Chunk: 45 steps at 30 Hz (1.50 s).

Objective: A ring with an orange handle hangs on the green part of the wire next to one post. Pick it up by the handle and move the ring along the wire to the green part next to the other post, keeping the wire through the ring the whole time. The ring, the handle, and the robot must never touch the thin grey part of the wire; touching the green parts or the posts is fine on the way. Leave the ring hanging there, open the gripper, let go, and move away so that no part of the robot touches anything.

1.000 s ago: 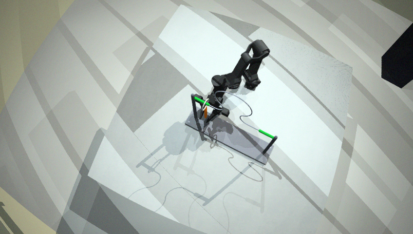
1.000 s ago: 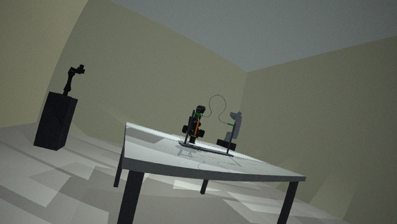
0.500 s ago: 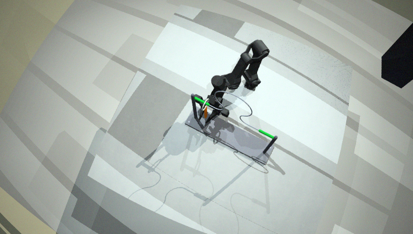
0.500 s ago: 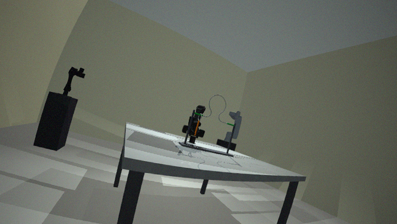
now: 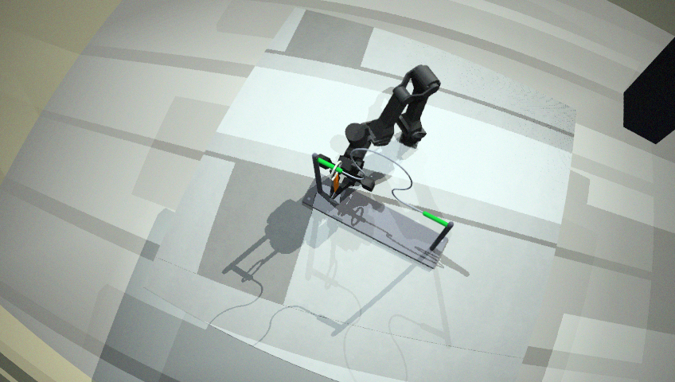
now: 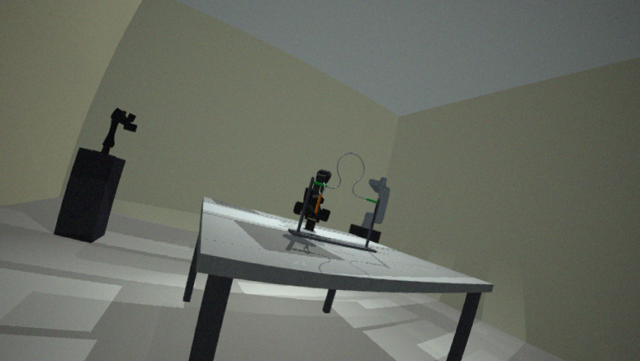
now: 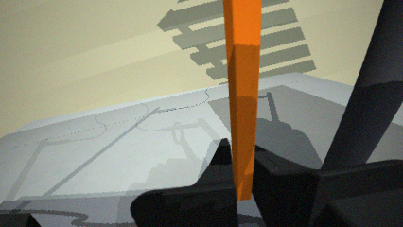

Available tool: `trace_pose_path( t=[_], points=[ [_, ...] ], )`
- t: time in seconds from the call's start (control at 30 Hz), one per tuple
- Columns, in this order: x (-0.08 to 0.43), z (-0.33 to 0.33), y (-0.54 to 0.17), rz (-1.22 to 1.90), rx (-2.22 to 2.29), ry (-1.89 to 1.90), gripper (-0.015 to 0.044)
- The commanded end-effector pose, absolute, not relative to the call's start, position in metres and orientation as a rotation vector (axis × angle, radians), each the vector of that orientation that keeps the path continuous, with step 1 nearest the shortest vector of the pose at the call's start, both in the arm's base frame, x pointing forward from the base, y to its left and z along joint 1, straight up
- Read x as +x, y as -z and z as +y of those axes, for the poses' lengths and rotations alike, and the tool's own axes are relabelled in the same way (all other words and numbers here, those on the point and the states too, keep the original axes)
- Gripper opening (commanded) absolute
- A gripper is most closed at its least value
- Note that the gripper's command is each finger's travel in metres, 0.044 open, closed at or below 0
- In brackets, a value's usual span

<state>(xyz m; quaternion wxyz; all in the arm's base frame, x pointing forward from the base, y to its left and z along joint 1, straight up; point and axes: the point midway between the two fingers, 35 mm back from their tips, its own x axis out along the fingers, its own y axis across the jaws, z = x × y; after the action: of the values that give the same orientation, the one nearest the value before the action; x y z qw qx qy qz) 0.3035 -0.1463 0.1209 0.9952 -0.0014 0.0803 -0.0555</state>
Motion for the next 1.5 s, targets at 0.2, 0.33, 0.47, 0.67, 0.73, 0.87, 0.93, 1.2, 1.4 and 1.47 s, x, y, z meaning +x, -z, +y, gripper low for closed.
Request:
trace_pose_path(
  t=[0.2, 0.33, 0.47, 0.67, 0.73, 0.87, 0.93, 1.2, 1.4, 1.47],
  points=[
    [0.304, -0.146, -0.123, 0.161, -0.003, 0.111, -0.015],
    [0.304, -0.147, -0.129, 0.161, -0.003, 0.113, -0.015],
    [0.303, -0.147, -0.137, 0.16, -0.003, 0.115, -0.015],
    [0.303, -0.147, -0.14, 0.16, -0.004, 0.115, -0.015],
    [0.303, -0.147, -0.14, 0.16, -0.004, 0.115, -0.015],
    [0.303, -0.147, -0.14, 0.16, -0.004, 0.115, -0.015],
    [0.303, -0.147, -0.14, 0.16, -0.004, 0.115, -0.015],
    [0.303, -0.147, -0.14, 0.16, -0.004, 0.115, -0.015],
    [0.303, -0.147, -0.14, 0.16, -0.004, 0.115, -0.015],
    [0.303, -0.146, -0.14, 0.16, -0.003, 0.115, -0.015]
  ],
)
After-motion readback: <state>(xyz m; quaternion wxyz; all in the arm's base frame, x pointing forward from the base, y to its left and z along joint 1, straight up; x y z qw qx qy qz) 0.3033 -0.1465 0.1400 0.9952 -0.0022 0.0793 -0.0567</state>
